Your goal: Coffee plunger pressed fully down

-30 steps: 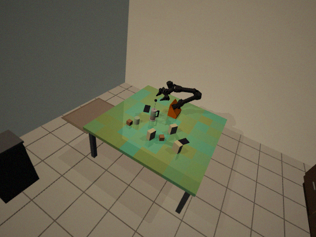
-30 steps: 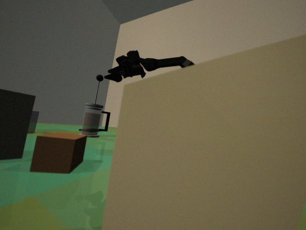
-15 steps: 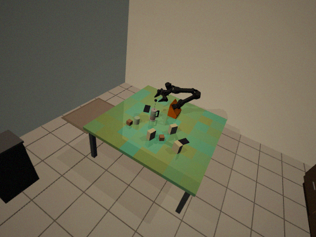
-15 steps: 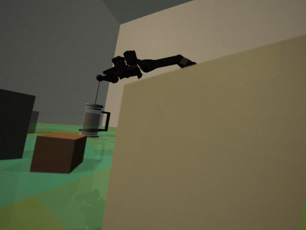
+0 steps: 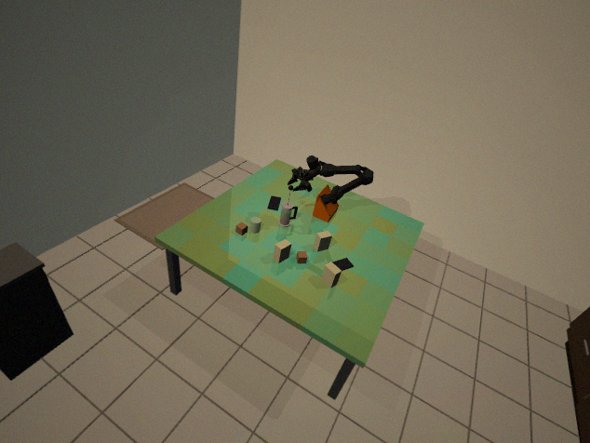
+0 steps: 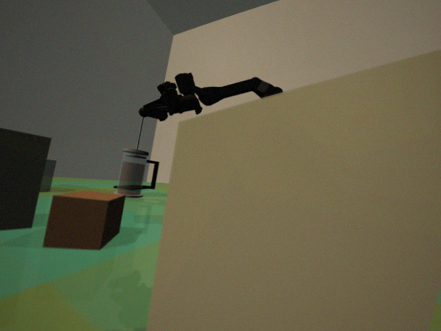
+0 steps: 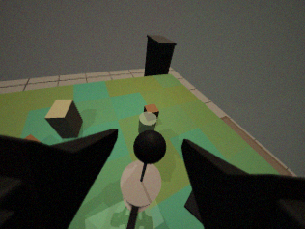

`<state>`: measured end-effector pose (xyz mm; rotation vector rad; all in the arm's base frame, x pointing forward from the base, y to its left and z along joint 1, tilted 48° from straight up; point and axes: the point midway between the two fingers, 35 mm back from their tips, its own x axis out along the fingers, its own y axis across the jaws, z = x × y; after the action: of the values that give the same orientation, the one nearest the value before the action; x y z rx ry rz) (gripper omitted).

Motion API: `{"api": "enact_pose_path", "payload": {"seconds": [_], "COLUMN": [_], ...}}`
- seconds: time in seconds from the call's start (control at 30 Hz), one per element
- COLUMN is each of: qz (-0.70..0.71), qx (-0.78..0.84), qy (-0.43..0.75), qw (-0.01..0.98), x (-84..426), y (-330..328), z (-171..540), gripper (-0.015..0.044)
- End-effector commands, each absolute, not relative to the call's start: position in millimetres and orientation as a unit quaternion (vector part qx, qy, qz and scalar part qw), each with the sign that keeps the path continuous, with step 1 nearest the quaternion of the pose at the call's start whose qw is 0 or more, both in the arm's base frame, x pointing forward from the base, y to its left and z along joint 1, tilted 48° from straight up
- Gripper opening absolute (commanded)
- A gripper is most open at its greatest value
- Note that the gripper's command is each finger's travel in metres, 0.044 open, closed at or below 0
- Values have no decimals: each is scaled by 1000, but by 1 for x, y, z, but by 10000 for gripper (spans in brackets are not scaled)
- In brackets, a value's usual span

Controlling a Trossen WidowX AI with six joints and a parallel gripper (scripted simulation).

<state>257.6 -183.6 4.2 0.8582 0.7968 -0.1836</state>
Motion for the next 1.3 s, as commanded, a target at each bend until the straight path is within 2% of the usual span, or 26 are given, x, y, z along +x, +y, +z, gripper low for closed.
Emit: {"api": "enact_pose_path", "payload": {"seconds": [0.0,0.1,1.27], "qz": [-88,-88,-88], "qx": [406,406,406], "qy": [377,377,378], "qw": [828,828,827], "x": [257,257,259], "y": [-183,-183,-161], "z": [3,3,-28], "gripper": [204,126,126]}}
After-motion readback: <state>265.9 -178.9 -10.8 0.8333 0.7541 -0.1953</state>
